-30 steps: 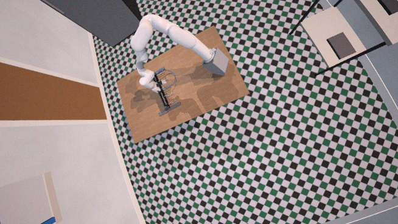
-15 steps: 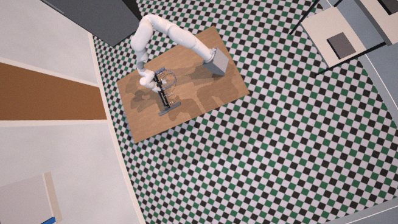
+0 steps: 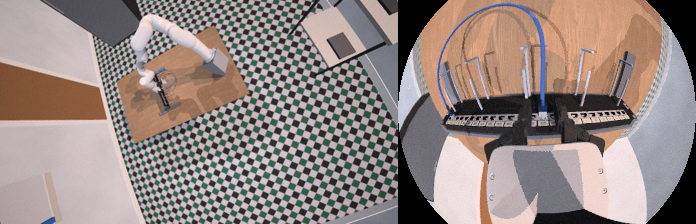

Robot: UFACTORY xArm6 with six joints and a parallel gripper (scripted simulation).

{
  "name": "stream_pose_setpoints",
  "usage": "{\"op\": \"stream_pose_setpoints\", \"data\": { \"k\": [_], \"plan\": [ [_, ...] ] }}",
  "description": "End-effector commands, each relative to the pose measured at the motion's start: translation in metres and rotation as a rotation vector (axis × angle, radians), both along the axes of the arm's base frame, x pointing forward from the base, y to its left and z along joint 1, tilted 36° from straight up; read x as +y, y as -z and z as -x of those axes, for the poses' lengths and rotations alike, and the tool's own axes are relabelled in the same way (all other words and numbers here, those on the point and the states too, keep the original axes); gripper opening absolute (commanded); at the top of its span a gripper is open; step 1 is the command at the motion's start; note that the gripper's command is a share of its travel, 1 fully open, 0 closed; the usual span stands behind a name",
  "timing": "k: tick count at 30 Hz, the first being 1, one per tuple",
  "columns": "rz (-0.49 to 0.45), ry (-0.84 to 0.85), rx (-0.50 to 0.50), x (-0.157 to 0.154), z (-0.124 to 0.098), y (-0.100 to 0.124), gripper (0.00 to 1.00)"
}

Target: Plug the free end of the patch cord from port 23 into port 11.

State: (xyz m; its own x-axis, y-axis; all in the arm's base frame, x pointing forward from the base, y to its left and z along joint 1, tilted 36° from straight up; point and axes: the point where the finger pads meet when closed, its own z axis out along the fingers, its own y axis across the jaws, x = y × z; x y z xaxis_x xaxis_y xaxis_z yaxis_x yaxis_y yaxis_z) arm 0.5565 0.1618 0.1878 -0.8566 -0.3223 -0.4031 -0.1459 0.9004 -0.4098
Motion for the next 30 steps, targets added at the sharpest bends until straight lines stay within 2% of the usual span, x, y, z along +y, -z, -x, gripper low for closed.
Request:
{"op": "stream_pose_setpoints", "data": {
  "k": [1, 19, 30],
  "plan": [
    [-0.002, -0.001, -0.004, 0.001, -0.001, -0.002, 0.38],
    [-0.002, -0.001, -0.004, 0.002, 0.001, -0.004, 0.38],
    [-0.002, -0.001, -0.004, 0.008, 0.012, -0.022, 0.38]
  ]
}}
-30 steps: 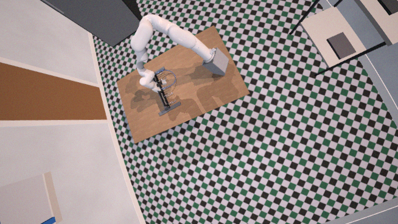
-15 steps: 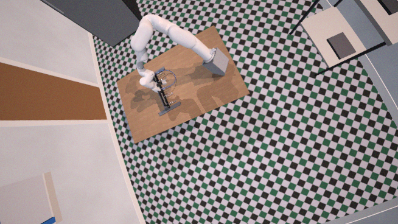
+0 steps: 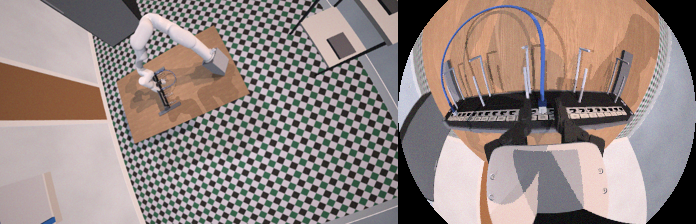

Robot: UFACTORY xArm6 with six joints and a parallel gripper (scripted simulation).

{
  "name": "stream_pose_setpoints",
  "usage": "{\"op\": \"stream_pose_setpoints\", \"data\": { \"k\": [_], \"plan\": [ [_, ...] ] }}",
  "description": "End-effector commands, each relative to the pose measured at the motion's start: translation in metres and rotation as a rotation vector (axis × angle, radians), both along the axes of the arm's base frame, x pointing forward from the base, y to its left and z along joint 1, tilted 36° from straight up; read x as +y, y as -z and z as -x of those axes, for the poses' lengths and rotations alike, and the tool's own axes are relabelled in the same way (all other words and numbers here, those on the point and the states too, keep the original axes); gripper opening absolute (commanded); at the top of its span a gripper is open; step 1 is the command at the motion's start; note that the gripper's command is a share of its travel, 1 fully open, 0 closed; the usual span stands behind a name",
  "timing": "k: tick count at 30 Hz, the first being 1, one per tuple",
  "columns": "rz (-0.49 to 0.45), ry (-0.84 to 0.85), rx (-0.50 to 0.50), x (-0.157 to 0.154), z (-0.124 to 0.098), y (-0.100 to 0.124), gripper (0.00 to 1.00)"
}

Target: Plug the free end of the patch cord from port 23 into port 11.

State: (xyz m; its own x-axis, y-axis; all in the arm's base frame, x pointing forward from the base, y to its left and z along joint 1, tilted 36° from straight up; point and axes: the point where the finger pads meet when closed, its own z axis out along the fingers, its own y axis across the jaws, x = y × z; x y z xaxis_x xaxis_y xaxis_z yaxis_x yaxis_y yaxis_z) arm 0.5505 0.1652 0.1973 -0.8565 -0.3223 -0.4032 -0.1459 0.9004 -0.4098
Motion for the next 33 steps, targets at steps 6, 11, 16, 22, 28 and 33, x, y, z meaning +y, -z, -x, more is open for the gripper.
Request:
{"op": "stream_pose_setpoints", "data": {
  "k": [6, 11, 16, 22, 28, 33],
  "plan": [
    [-0.002, -0.001, -0.004, 0.008, 0.013, -0.023, 0.38],
    [-0.002, -0.001, -0.004, 0.013, 0.022, -0.037, 0.38],
    [-0.002, -0.001, -0.004, 0.017, 0.029, -0.048, 0.38],
    [-0.002, -0.001, -0.004, 0.019, 0.033, -0.054, 0.38],
    [-0.002, -0.001, -0.004, 0.02, 0.035, -0.057, 0.38],
    [-0.002, -0.001, -0.004, 0.02, 0.035, -0.057, 0.38]
  ]
}}
